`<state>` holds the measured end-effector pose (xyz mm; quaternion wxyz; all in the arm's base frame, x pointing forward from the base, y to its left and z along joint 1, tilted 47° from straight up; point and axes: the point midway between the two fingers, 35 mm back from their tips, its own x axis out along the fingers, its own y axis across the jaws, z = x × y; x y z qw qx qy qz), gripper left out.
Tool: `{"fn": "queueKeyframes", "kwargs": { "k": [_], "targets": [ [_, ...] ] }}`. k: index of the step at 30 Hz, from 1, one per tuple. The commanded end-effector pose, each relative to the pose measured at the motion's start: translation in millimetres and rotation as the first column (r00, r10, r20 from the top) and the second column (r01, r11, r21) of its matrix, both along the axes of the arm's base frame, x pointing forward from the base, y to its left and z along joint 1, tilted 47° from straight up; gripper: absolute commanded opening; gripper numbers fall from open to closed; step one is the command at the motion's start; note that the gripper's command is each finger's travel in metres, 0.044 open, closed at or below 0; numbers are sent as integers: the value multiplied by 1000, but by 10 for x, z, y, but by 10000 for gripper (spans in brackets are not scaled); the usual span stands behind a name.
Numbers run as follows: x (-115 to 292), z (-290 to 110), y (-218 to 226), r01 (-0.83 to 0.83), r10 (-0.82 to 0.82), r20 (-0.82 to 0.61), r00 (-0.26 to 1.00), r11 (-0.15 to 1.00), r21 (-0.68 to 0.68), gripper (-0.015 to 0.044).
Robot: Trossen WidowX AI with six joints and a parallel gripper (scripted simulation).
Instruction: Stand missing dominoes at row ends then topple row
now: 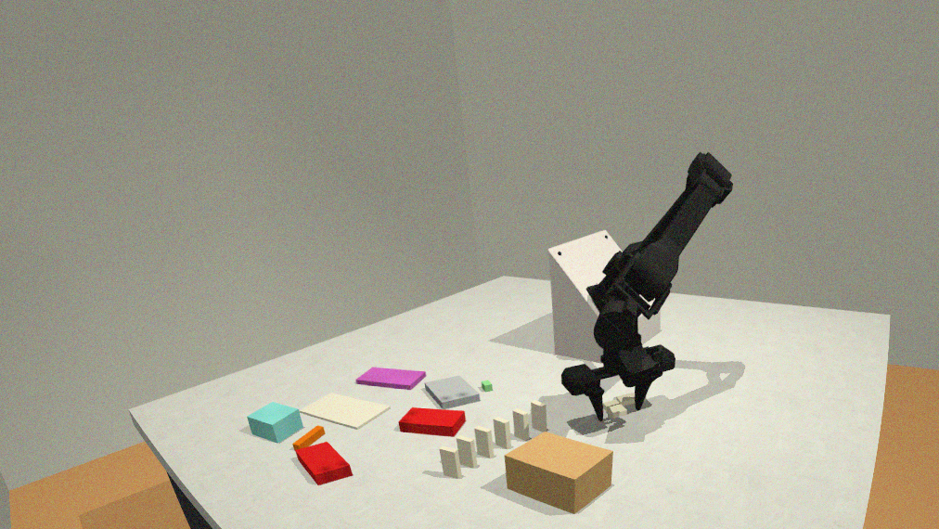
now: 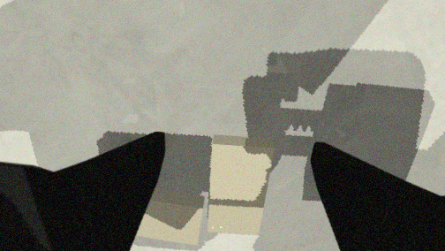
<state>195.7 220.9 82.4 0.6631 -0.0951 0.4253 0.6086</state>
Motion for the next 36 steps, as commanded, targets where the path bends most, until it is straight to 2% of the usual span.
{"fn": "queueKeyframes", "kwargs": {
  "k": [1, 6, 16, 26, 31, 36],
  "targets": [
    [1, -14, -4, 5, -5, -3, 1000, 1000, -5, 230],
    [1, -14, -4, 5, -5, -3, 1000, 1000, -5, 107],
    [5, 2, -21, 4, -5, -2, 1000, 1000, -6, 107],
    [150, 819, -890, 5, -5, -3, 1000, 1000, -12, 107],
    [193, 1064, -1150, 5, -5, -4, 1000, 1000, -13, 107],
    [194, 1072, -1159, 5, -5, -4, 1000, 1000, -13, 107]
  ]
}}
